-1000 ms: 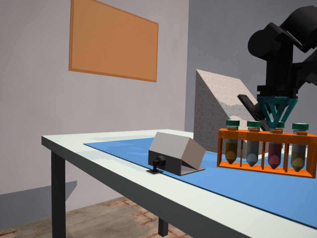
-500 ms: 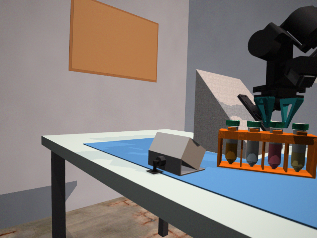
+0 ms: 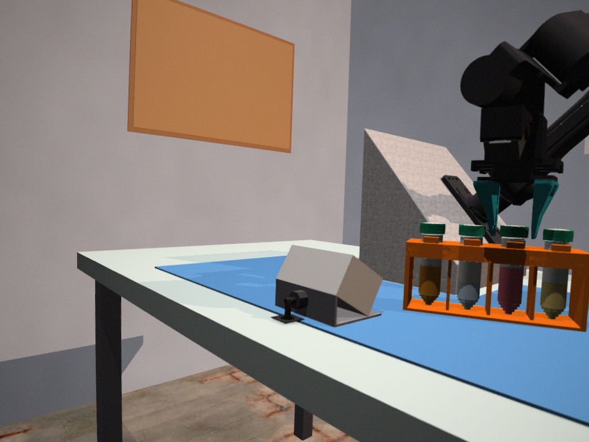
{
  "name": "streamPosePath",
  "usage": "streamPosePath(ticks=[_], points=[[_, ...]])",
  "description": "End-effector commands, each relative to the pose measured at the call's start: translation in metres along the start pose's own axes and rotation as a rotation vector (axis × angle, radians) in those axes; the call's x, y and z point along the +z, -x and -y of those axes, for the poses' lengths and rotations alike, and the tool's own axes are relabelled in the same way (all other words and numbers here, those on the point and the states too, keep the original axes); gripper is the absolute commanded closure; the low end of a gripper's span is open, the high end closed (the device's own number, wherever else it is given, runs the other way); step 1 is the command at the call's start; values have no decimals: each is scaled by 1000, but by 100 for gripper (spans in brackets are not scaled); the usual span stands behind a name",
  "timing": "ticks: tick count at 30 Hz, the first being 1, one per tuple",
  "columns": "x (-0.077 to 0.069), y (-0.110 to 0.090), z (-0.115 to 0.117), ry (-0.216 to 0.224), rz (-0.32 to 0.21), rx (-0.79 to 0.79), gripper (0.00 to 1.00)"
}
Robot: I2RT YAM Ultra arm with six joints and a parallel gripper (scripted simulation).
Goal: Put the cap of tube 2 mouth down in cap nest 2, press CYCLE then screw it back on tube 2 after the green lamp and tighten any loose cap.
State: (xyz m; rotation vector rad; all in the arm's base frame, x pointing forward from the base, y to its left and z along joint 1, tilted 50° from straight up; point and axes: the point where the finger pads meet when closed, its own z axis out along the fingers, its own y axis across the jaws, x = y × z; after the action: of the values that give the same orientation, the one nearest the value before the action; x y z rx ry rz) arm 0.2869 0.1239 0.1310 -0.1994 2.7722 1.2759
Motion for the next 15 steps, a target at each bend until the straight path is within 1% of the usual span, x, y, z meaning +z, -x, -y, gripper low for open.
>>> streamPosePath(ticks=[1, 2, 4, 5, 7, 8, 9, 10, 12, 13, 14, 15], points=[[-2, 2, 0, 0, 10, 224, 51], [-2, 2, 0, 0, 10, 224, 51], [-2, 2, 0, 1, 10, 391, 51], [-2, 2, 0, 1, 10, 391, 51], [-2, 2, 0, 1, 10, 543, 51], [-2, 2, 0, 1, 10, 557, 51], [-2, 2, 0, 2, 10, 641, 51], [-2, 2, 0, 2, 10, 641, 51], [-2, 2, 0, 3, 10, 790, 51], [-2, 2, 0, 3, 10, 807, 51], [-2, 2, 0, 3, 10, 891, 51], [-2, 1, 0, 3, 10, 891, 51]])
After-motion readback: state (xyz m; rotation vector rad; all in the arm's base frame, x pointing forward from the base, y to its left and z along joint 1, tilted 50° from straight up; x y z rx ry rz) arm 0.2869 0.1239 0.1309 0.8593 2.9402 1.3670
